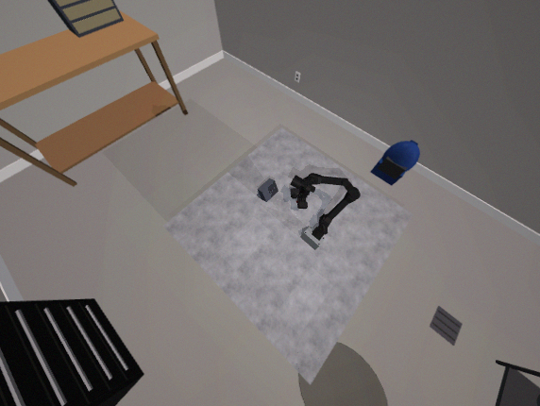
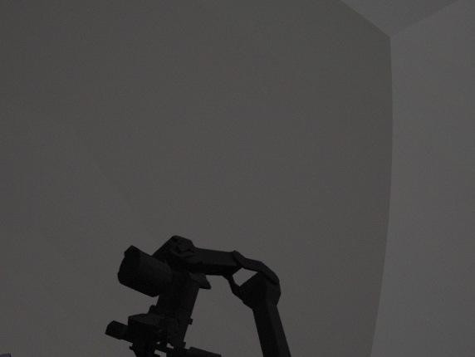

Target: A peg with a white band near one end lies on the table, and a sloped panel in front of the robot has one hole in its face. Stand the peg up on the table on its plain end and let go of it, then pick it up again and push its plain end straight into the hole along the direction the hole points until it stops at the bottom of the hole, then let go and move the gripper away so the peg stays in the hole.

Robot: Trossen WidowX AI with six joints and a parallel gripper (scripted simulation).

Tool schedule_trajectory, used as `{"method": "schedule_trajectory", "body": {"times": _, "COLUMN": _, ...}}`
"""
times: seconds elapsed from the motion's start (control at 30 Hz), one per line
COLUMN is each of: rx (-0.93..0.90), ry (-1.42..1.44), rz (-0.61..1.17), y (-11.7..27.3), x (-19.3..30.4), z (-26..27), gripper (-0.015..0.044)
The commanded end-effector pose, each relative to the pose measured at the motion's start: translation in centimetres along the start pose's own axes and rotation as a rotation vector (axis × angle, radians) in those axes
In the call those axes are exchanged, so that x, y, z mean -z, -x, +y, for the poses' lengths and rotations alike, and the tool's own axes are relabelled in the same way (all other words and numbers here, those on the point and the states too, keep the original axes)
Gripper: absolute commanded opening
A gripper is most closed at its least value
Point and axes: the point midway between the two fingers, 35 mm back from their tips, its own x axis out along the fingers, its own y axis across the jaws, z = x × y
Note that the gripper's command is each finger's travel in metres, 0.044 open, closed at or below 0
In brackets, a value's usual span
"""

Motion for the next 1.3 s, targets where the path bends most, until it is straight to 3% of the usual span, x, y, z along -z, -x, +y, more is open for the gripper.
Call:
{"method": "schedule_trajectory", "body": {"times": 0.0, "rx": 0.003, "ry": 0.019, "rz": -0.016, "y": -0.3, "x": -0.4, "z": 0.2, "gripper": 0.0000}}
{"method": "schedule_trajectory", "body": {"times": 1.27, "rx": 0.117, "ry": 0.140, "rz": -0.181, "y": -2.0, "x": -4.5, "z": 0.9, "gripper": 0.0000}}
